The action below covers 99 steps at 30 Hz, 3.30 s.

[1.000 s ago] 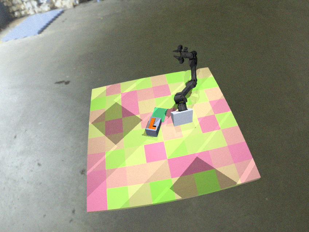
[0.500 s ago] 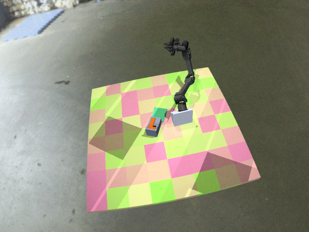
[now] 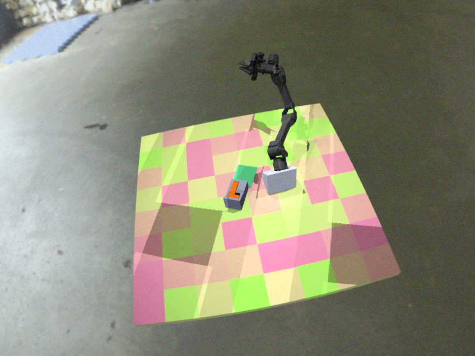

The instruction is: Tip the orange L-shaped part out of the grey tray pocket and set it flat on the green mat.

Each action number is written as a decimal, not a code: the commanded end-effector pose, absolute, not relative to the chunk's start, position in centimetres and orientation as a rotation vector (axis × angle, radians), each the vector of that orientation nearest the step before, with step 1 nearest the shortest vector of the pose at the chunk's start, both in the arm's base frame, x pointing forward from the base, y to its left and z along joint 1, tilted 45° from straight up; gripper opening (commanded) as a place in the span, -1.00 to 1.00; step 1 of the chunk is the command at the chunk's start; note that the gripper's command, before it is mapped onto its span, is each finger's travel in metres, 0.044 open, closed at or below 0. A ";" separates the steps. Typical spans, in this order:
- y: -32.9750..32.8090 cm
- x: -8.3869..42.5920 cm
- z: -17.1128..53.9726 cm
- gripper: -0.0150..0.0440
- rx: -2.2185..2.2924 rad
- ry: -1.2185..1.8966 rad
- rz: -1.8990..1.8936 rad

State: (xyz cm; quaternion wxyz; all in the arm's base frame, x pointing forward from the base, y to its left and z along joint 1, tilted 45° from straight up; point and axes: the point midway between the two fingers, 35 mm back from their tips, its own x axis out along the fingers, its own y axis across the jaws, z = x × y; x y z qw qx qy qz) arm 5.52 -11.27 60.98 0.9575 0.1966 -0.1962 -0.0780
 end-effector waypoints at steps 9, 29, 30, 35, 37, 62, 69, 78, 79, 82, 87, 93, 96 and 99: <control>-0.8 15.4 58.2 0.12 0.262 -0.192 -0.069; 9.5 29.8 44.2 0.12 0.117 0.255 -0.105; 10.0 30.7 42.8 0.12 0.112 0.293 -0.117; 11.8 33.9 36.1 0.12 0.094 0.464 -0.179; 12.2 34.9 33.0 0.12 0.077 0.539 -0.216; 6.7 29.7 -1.2 0.12 -0.202 1.269 -0.963; 6.5 29.7 -1.5 0.12 -0.202 1.269 -0.963; 1.4 29.6 -6.5 0.12 -0.204 1.266 -0.966; 1.4 29.6 -6.5 0.12 -0.204 1.266 -0.966; 1.4 29.6 -6.5 0.12 -0.204 1.266 -0.966; 1.4 29.6 -6.5 0.12 -0.204 1.266 -0.966; 0.8 29.6 -7.1 0.12 -0.204 1.266 -0.965; 0.4 29.6 -7.5 0.12 -0.204 1.266 -0.965; 0.1 29.6 -7.8 0.12 -0.204 1.266 -0.966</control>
